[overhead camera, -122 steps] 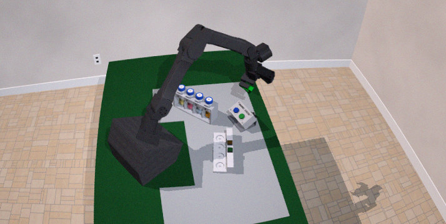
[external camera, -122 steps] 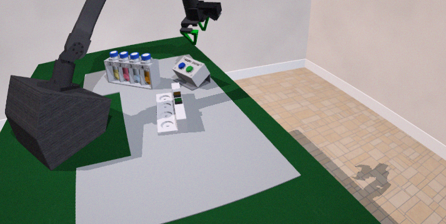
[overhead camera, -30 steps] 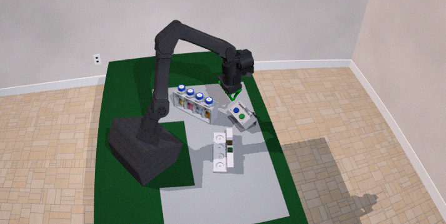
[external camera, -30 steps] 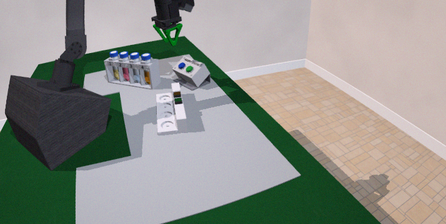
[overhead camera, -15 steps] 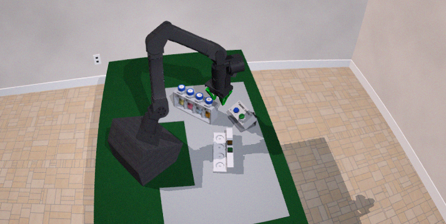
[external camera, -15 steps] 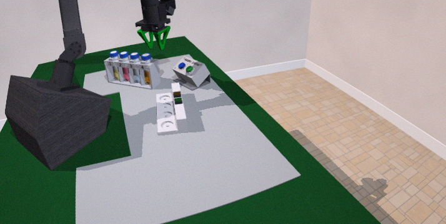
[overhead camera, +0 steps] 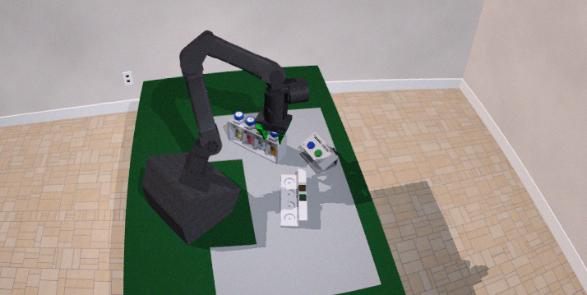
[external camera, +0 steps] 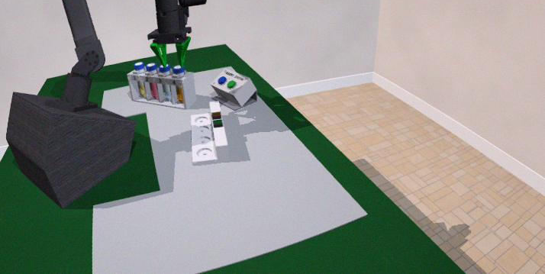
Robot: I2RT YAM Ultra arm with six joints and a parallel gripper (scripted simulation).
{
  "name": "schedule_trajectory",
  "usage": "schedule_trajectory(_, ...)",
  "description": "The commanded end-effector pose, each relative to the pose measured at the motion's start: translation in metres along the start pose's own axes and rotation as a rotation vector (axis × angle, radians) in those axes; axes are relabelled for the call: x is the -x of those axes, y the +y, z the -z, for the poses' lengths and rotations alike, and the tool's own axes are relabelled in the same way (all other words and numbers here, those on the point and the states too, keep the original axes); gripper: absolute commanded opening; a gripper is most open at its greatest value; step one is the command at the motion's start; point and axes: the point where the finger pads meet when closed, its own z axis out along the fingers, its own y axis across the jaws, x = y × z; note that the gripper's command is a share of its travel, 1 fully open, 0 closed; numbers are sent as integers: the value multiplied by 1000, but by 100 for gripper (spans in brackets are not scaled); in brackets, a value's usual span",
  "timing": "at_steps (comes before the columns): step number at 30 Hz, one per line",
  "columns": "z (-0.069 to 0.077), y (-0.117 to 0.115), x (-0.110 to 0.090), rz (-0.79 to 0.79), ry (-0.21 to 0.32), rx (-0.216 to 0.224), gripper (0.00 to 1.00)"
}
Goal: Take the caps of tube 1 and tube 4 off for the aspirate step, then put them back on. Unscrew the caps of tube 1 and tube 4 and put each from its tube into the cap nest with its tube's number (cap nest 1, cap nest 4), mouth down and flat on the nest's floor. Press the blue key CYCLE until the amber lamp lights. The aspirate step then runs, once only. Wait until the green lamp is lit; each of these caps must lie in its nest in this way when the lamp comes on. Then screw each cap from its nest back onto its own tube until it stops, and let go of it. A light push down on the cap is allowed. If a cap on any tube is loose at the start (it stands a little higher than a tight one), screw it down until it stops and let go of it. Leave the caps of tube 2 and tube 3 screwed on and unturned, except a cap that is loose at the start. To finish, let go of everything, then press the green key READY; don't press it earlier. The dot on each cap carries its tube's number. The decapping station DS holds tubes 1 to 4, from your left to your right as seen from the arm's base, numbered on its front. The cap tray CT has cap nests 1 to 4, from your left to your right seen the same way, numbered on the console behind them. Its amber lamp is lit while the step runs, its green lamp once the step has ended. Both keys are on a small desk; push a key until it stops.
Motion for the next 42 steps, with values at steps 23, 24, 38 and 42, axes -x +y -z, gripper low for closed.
schedule_trajectory(23, 2, 47, 35, -510, -5, -1, 49)
schedule_trajectory(24, 2, 47, 35, -510, -5, -1, 49)
schedule_trajectory(38, 3, 88, 64, -1011, -5, 3, 49)
schedule_trajectory(42, 3, 102, 73, -1178, -5, 4, 49)
